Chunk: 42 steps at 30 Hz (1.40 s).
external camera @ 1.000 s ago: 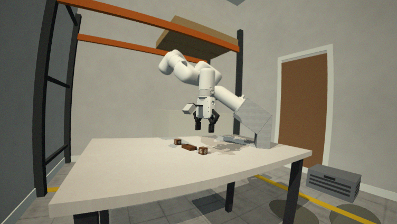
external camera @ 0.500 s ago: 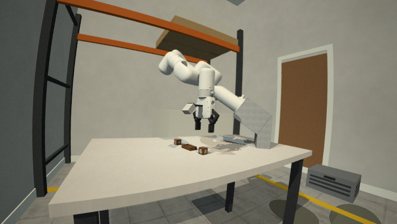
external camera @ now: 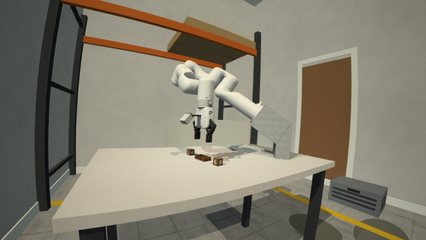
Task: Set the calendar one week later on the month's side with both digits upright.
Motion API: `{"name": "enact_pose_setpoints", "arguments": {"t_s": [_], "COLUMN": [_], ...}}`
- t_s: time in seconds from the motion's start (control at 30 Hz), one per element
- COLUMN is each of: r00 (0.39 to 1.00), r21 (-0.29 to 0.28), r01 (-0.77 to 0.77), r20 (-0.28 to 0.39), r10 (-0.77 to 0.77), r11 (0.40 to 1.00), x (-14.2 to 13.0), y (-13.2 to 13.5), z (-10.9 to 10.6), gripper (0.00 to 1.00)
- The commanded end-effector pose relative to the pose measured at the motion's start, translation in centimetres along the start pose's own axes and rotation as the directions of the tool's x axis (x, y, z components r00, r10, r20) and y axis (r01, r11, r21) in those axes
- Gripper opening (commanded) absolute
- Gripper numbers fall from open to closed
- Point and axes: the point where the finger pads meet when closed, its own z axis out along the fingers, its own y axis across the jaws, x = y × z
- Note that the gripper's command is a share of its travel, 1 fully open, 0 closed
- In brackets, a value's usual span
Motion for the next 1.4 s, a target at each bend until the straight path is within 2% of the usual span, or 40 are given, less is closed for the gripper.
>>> {"name": "enact_pose_setpoints", "arguments": {"t_s": [0.0,0.03,0.07,0.13,0.17,0.2,0.23,0.3,0.53,0.57,1.37], "r00": [1.0,1.0,1.0,1.0,1.0,1.0,1.0,1.0,1.0,1.0,1.0], "r21": [0.016,0.016,0.017,0.017,0.018,0.018,0.02,0.021,0.024,0.024,0.024], "r01": [0.002,0.002,0.002,0.002,0.002,0.002,0.002,0.003,0.004,0.004,0.004], "r20": [-0.003,-0.003,-0.003,-0.003,-0.004,-0.004,-0.005,-0.007,-0.013,-0.013,-0.013], "r10": [-0.002,-0.002,-0.002,-0.002,-0.002,-0.002,-0.002,-0.003,-0.004,-0.004,-0.004], "r11": [1.0,1.0,1.0,1.0,1.0,1.0,1.0,1.0,1.0,1.0,1.0], "x": [0.1,0.1,-0.2,-0.2,-0.6,-0.6,-1.0,-1.3,-2.0,-2.0,-2.0], "y": [5.3,5.3,7.2,7.2,8.8,8.8,10.1,11.1,12.7,12.7,12.7], "z": [-0.2,-0.2,0.0,0.0,0.1,0.1,0.1,0.1,0.1,0.1,0.1], "gripper": [1.0,1.0,1.0,1.0,1.0,1.0,1.0,1.0,1.0,0.49,0.49]}}
